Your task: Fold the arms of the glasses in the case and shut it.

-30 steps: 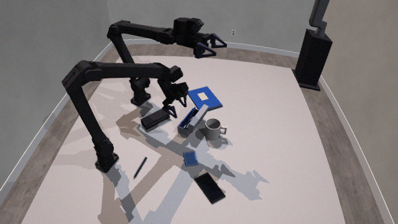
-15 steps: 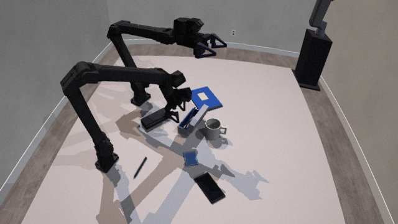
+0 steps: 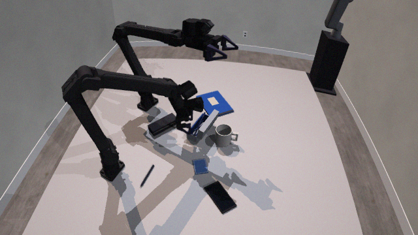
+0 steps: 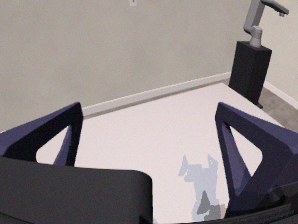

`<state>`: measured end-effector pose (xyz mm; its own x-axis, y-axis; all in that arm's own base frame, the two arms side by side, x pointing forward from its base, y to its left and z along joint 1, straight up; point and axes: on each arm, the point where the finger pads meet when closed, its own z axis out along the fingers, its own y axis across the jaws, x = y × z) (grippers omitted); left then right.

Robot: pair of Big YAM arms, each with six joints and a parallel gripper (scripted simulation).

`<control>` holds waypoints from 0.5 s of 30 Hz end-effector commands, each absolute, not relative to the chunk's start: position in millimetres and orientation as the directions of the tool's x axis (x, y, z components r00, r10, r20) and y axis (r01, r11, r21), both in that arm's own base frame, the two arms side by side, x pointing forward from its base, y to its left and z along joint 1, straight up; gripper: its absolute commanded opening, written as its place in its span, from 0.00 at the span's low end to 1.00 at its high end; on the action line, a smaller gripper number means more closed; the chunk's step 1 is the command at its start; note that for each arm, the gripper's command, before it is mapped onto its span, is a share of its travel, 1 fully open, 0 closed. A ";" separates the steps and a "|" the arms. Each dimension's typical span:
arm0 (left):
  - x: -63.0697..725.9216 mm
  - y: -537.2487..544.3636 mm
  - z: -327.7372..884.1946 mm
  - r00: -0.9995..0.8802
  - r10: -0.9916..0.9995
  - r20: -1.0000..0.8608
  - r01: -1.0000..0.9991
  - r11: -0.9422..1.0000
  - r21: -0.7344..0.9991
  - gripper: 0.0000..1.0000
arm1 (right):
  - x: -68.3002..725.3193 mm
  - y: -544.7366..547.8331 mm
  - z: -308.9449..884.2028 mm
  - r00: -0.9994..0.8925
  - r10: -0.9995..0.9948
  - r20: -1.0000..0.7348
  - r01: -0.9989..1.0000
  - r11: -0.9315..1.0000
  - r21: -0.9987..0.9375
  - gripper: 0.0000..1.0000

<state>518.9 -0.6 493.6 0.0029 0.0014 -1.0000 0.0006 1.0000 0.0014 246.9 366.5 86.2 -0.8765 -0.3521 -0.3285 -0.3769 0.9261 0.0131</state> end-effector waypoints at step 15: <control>525.1 3.7 512.3 0.023 -0.009 -1.000 -0.009 1.000 -0.009 1.00 | 260.2 357.7 86.7 -0.708 -0.601 -0.371 -0.667 0.741 0.071 0.96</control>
